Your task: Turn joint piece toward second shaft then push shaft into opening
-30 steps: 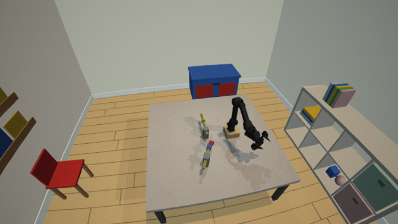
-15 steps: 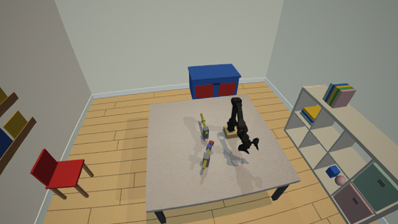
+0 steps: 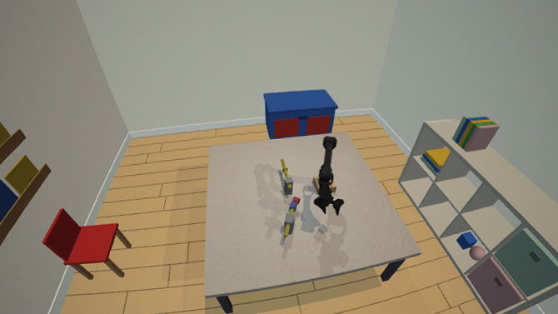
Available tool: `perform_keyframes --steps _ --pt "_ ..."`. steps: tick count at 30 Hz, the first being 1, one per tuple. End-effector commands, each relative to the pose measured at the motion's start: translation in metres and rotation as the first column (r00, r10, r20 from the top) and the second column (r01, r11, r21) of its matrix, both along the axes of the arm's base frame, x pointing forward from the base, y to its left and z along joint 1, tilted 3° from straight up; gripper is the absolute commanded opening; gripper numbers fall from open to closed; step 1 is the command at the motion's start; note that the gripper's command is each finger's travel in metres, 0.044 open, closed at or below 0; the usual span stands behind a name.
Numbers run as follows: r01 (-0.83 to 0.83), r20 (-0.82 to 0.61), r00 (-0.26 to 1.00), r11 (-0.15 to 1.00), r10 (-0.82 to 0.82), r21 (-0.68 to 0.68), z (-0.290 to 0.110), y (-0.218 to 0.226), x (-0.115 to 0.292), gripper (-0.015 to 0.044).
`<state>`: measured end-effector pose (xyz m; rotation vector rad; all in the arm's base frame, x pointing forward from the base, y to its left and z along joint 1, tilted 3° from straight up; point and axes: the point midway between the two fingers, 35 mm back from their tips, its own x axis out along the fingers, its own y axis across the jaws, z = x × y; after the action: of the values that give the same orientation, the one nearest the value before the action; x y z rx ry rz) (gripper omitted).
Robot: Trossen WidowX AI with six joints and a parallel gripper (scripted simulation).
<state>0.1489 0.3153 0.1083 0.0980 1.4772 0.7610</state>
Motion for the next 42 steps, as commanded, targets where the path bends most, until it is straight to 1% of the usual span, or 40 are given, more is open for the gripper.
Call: perform_keyframes --steps 1,6,11,17,23,31,42 --pt "0.106 0.02 0.994 0.992 -0.105 -0.069 0.002 -0.023 0.03 0.044" --pt "0.222 0.04 0.975 0.961 -0.219 -0.162 0.004 -0.057 0.06 0.044" --pt "0.34 0.062 0.94 0.9 -0.336 -0.271 0.008 -0.098 0.086 0.044" --pt "0.455 0.091 0.883 0.796 -0.46 -0.399 0.015 -0.151 0.108 0.044" --pt "0.532 0.119 0.821 0.672 -0.559 -0.515 0.026 -0.205 0.118 0.044" --pt "0.553 0.122 0.801 0.647 -0.586 -0.525 0.027 -0.211 0.118 0.044" --pt "0.754 0.119 0.561 0.447 -0.819 -0.482 0.024 -0.212 0.118 0.044"
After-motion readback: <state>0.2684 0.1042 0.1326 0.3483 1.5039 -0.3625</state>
